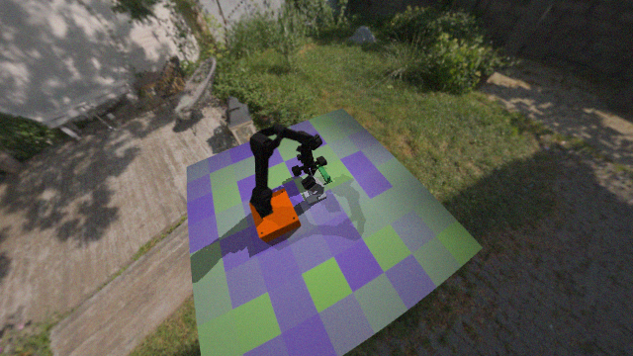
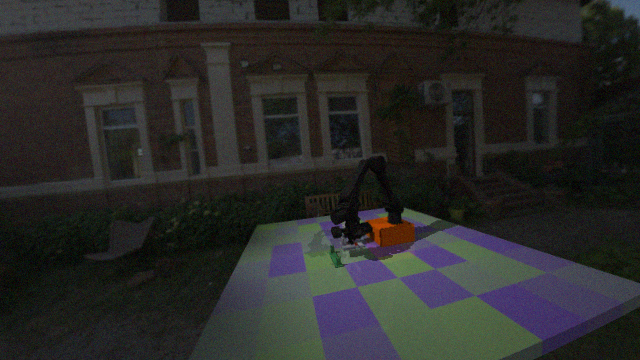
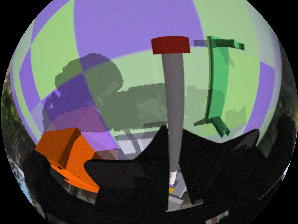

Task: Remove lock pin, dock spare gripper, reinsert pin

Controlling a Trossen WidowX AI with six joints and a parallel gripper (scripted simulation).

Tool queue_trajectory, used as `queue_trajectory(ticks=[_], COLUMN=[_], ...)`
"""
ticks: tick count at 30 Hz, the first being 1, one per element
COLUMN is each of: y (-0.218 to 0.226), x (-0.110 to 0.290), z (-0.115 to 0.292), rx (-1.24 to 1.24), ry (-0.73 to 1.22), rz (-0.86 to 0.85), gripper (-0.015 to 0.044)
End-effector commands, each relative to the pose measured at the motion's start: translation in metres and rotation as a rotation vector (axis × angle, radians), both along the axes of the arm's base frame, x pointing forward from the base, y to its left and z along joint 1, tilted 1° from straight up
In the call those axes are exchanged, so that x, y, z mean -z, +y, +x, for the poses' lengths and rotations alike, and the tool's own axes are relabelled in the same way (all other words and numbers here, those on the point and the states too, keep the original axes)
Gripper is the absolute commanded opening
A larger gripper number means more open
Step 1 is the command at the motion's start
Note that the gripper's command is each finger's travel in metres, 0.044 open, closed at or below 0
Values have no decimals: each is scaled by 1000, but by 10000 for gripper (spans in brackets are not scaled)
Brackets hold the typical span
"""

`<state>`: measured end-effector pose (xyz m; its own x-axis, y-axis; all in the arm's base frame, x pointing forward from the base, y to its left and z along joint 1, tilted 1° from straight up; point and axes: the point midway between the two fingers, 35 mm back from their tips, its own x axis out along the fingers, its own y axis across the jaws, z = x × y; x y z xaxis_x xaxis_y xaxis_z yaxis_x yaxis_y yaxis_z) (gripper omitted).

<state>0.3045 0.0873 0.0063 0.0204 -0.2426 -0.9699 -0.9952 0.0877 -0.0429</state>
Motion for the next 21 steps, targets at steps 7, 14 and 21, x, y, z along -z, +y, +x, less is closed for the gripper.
queue_trajectory(ticks=[7,14,21], y=[-7,-12,-16], x=[0,0,0], z=[-1,-1,-1], rx=[-4,-4,-4], ry=[0,1,3], rz=[-1,-1,-1], gripper=[0,0,0])
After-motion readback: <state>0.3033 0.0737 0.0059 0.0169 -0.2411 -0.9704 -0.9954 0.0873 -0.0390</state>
